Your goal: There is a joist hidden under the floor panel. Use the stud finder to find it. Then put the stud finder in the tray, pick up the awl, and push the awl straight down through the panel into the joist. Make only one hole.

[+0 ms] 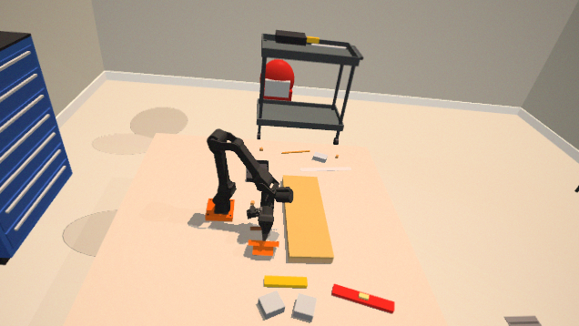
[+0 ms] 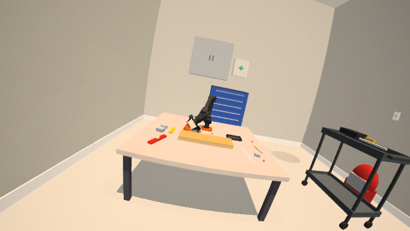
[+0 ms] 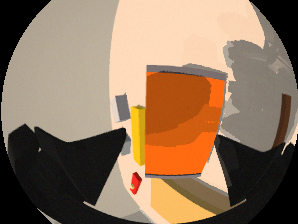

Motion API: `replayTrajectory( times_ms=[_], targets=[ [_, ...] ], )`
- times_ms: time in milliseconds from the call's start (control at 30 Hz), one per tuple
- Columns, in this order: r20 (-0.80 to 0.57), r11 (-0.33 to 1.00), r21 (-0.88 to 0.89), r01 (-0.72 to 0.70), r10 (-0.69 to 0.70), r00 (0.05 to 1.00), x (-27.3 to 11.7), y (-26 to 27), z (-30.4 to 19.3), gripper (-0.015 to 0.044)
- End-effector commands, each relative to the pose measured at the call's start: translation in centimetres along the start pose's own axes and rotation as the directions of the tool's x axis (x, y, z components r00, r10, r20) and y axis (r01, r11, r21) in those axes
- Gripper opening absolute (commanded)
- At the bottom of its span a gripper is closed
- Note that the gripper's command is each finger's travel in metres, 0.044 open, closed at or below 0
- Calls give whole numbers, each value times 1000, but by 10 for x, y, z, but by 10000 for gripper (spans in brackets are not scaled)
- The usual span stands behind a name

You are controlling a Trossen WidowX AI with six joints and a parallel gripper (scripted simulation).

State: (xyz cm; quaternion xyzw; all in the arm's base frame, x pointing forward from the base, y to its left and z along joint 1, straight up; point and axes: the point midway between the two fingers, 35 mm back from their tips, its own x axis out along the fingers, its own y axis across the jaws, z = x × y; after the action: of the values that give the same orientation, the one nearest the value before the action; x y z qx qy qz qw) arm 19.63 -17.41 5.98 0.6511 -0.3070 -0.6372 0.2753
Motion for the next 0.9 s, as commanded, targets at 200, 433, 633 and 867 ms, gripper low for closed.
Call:
replayTrajectory(
  times_ms=[200,433,633,867],
  targets=[
    [-5,1000,9,7,-7,1000,-56,21,-11,440],
    [0,1000,0,5,-5,1000,-104,41,-5,440],
    [13,1000,-17,16,-16,1000,-77,26,-7,440],
    [13,1000,-17,16,-16,1000,-77,26,-7,440]
  ],
)
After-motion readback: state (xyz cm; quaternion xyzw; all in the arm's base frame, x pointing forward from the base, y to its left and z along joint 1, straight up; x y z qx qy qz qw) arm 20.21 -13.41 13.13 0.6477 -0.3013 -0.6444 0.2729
